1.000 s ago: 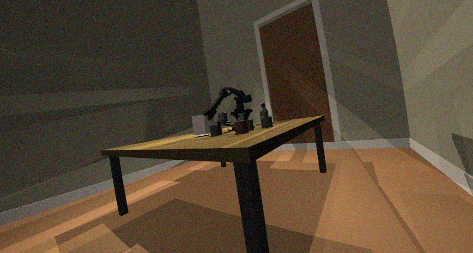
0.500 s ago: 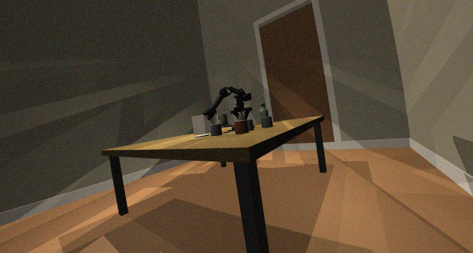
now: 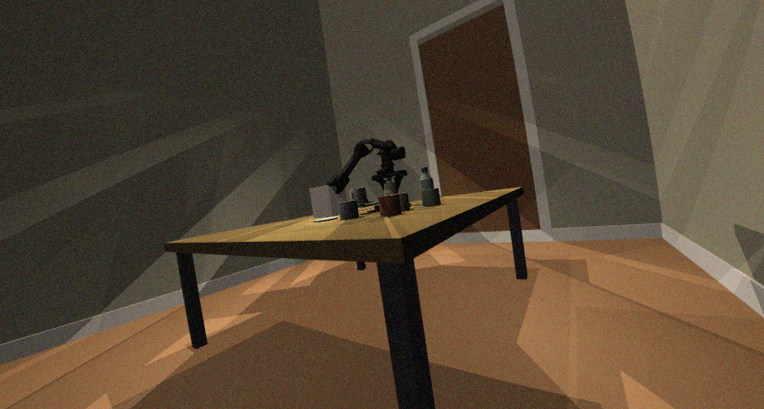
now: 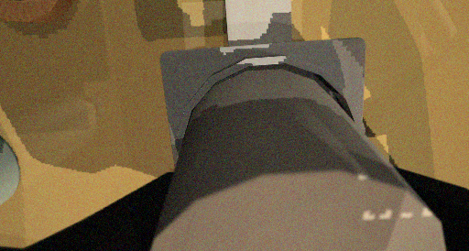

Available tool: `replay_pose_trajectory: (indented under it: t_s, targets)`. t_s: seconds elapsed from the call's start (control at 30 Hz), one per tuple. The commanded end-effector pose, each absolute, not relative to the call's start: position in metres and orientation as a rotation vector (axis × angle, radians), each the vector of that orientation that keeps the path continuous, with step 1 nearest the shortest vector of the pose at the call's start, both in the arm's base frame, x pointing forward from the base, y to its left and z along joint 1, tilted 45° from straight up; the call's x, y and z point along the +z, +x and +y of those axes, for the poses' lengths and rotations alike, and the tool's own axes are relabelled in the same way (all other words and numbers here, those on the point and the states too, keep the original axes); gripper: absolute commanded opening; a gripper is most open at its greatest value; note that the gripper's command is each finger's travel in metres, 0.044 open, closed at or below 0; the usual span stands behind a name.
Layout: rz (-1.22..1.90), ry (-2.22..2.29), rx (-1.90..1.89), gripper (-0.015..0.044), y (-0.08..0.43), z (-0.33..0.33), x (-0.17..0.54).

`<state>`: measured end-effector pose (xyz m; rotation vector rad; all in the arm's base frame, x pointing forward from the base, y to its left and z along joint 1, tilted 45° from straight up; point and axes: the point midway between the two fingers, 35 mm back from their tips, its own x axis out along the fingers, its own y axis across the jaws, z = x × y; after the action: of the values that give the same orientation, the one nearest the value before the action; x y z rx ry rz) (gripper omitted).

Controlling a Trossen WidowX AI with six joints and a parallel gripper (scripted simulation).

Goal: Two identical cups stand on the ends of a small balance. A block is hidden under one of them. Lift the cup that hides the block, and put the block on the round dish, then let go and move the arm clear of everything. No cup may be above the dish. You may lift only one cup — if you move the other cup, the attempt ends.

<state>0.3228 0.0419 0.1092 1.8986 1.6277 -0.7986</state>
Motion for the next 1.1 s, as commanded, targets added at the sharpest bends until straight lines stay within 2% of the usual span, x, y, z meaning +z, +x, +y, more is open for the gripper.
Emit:
replay_pose_trajectory:
  t_s: [0.0, 1.07]
  targets:
    - [1.612, 1.9, -0.788, 0.0, 0.326, 0.036, 0.115]
    - [1.611, 1.897, -0.792, 0.0, 0.322, 0.007, 0.143]
